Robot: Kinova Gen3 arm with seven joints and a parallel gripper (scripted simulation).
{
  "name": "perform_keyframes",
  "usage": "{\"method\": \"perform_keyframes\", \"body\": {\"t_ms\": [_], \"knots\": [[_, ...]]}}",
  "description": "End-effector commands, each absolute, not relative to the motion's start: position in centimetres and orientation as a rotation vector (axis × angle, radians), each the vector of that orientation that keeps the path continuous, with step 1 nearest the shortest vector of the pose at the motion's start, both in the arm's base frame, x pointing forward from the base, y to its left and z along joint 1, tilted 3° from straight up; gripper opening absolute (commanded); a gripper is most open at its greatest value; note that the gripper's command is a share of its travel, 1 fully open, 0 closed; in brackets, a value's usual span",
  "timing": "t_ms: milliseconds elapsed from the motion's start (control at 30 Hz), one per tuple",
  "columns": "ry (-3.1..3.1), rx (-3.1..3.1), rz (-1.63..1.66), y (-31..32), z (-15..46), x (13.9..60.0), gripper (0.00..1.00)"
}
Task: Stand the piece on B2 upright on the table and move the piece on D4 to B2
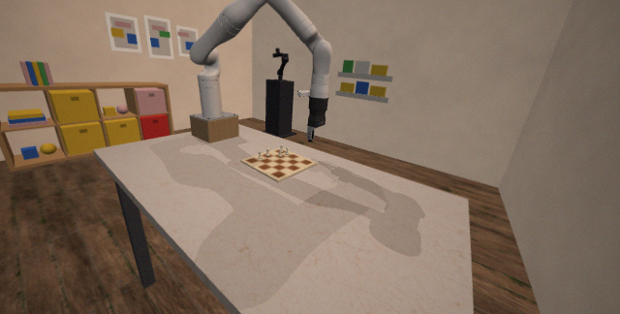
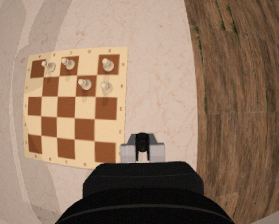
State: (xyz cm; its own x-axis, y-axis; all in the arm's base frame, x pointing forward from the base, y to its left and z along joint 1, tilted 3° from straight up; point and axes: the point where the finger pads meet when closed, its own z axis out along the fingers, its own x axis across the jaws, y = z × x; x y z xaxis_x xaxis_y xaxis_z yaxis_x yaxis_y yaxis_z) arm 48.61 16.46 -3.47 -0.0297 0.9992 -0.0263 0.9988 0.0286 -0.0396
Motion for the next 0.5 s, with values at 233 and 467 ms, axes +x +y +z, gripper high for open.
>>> {"method": "perform_keyframes", "body": {"t_ms": [233,467], "knots": [[-2.245,-2.178,0.082,16.4,-8.0,48.3,0.00],[-2.245,-2.178,0.082,16.3,-9.8,48.3,0.00]]}}
